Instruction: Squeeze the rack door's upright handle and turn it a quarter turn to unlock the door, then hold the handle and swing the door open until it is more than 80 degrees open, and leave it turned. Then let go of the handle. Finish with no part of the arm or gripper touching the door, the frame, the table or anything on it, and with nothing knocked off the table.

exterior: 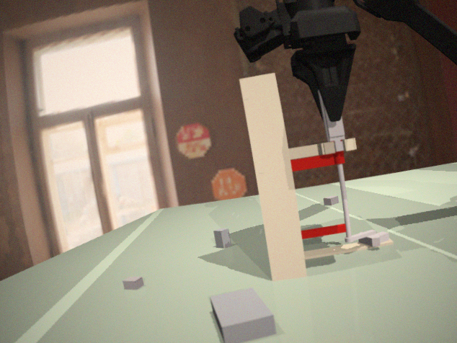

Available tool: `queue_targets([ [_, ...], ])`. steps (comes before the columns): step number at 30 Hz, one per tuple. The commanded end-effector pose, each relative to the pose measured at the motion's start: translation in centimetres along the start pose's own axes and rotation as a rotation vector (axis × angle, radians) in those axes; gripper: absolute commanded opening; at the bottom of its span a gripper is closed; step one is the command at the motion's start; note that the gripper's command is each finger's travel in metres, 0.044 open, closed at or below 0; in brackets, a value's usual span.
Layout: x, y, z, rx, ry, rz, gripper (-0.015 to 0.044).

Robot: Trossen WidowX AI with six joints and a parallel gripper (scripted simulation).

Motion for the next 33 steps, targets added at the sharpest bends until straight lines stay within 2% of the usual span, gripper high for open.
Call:
queue_targets([
  [1,-0.03,-0.06,-0.56,0.016,-0.006,0.007,0.0266],
  [7,-0.03,-0.06,-0.56,0.016,-0.006,0.007,0.0108],
  [20,-0.03,-0.06,-0.56,0.016,-0.006,0.007,0.0022],
  [24,-0.03,-0.06,-0.56,0.016,-0.007,0.015,0.0020],
  [33,-0.03,-0.06,-0.56,0.014,-0.010,0.424,0.0020],
])
Point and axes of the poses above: the point midway between the two fingers, 35 mm back from their tips, its own z axis back along the fingers, its own x axis across the jaws, y = z × x, the point moved 7 cm from there along z, back along the fingers, and after that the axes turned 2 degrees about z, right-handed, at the moved point
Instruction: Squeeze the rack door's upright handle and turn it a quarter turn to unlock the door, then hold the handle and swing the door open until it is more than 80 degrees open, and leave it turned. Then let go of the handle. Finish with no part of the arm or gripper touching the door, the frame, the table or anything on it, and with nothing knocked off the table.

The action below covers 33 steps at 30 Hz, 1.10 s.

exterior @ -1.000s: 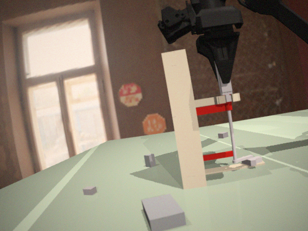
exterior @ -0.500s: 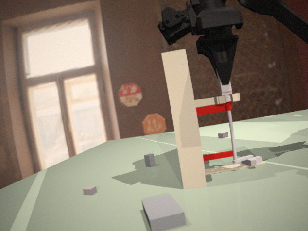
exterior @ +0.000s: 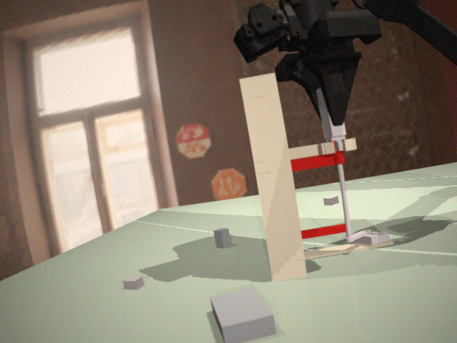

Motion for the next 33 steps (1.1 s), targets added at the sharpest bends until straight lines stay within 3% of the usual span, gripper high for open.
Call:
queue_targets([
  [1,-0.02,-0.02,-0.12,0.003,-0.001,0.203,0.0020],
  [29,-0.01,-0.02,-0.12,0.002,-0.002,1.583,0.0020],
  [33,-0.01,-0.02,-0.12,0.002,-0.002,1.656,0.0020],
])
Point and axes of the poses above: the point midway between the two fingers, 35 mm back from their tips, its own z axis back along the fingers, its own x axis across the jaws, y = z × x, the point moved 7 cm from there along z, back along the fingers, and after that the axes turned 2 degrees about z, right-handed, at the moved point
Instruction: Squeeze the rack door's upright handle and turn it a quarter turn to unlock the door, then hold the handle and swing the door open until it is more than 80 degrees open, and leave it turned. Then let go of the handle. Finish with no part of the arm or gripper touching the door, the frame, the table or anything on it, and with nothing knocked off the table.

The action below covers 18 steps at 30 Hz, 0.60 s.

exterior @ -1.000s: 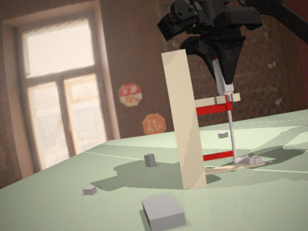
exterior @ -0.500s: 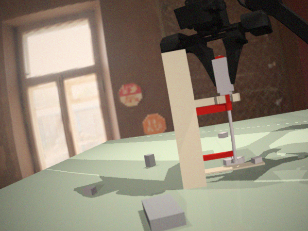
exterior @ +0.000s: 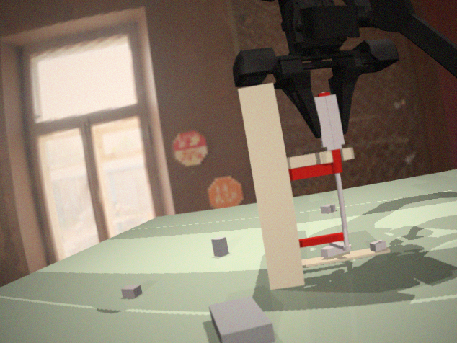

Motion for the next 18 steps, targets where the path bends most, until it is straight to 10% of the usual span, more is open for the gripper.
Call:
queue_targets([
  [1,-0.03,0.05,-0.08,0.007,0.001,0.113,0.0020],
  [11,-0.03,0.05,-0.08,0.007,0.001,0.113,0.0020],
  [18,-0.03,0.05,-0.08,0.007,0.001,0.113,0.0204],
])
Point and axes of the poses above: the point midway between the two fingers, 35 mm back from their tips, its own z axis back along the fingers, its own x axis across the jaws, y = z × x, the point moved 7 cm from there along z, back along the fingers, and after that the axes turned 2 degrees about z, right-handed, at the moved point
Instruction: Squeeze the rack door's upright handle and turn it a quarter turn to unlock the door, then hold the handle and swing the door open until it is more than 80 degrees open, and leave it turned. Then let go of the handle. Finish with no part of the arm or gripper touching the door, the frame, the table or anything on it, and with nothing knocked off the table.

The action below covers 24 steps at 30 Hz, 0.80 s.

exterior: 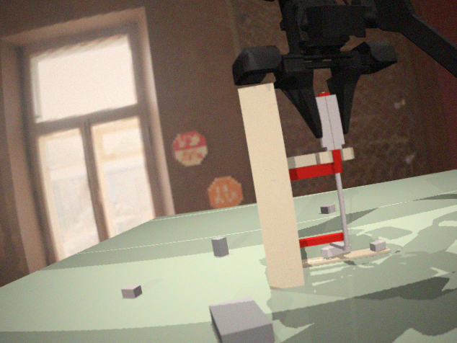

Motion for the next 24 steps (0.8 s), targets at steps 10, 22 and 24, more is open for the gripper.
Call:
queue_targets([
  [10,-0.04,0.12,-0.12,0.009,0.001,-0.208,0.0292],
  [22,-0.04,0.12,-0.11,0.008,0.004,-0.803,0.0292],
  [24,-0.04,0.12,-0.11,0.008,0.004,-0.902,0.0292],
])
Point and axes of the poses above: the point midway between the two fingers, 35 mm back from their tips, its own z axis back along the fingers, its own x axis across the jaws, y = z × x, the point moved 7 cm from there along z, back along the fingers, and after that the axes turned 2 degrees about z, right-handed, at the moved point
